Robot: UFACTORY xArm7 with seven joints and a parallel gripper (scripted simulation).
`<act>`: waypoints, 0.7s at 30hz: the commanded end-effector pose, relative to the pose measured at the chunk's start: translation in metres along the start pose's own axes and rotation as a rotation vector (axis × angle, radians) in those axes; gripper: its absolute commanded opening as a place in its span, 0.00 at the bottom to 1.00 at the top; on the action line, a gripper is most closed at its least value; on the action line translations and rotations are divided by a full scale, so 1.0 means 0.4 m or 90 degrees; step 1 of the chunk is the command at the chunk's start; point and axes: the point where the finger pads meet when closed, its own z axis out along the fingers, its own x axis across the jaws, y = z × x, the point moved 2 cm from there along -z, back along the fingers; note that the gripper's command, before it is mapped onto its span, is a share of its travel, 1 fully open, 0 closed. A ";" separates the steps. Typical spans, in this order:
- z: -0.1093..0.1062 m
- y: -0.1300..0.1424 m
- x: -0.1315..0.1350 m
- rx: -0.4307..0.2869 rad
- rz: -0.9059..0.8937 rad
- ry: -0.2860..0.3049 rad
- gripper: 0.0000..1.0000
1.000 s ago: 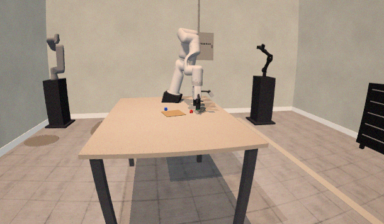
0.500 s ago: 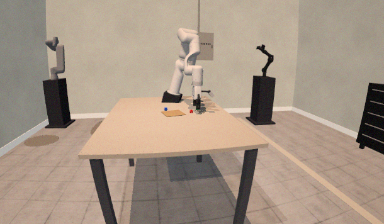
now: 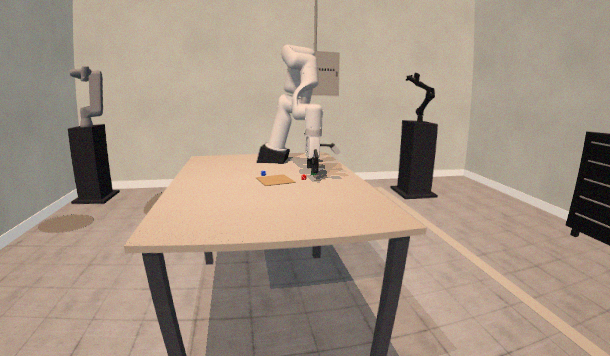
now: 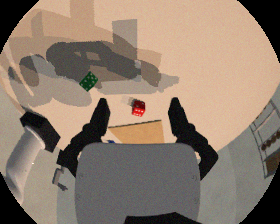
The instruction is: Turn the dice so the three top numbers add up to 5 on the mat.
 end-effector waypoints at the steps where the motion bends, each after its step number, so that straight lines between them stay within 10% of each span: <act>1: -0.002 0.000 0.003 0.000 0.000 0.002 1.00; 21: -0.002 -0.121 -0.144 0.000 0.000 0.002 1.00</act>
